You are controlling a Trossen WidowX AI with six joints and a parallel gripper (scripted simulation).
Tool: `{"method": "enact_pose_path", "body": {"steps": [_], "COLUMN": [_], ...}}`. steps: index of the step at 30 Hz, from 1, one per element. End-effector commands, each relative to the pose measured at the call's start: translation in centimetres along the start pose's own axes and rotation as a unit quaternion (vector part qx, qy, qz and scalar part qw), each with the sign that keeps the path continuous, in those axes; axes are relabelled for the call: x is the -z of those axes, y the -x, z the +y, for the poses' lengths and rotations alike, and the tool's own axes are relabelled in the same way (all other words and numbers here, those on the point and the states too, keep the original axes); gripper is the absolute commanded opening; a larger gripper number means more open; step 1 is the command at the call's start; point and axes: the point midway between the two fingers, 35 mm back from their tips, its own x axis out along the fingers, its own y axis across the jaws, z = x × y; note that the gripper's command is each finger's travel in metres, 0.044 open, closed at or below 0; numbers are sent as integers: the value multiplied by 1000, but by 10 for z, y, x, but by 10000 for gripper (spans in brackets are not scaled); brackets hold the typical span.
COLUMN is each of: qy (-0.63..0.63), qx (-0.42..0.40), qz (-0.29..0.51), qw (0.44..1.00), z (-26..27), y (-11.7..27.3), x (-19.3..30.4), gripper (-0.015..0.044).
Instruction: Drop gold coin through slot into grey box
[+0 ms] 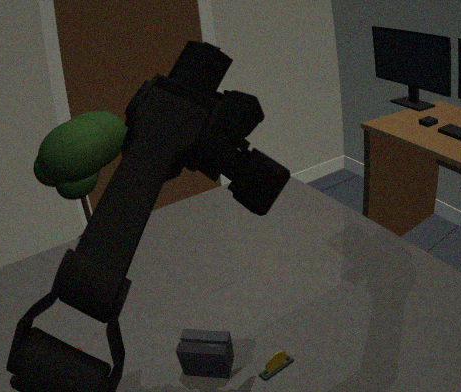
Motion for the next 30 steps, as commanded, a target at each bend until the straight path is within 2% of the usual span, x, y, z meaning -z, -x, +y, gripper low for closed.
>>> {"method": "enact_pose_path", "body": {"steps": [1,7,12,16,20,30], "qy": [12,36,47,47,47,47], "qx": [39,95,117,117,118,118], "qz": [90,273,405,410,410,410], "qw": [995,957,906,903,903,903], "z": [-25,-77,-115,-117,-129,-132], "y": [-40,-96,-117,-119,-134,-145], "x": [28,100,156,159,185,197], "gripper": [161,161,161,161,161,161]}}
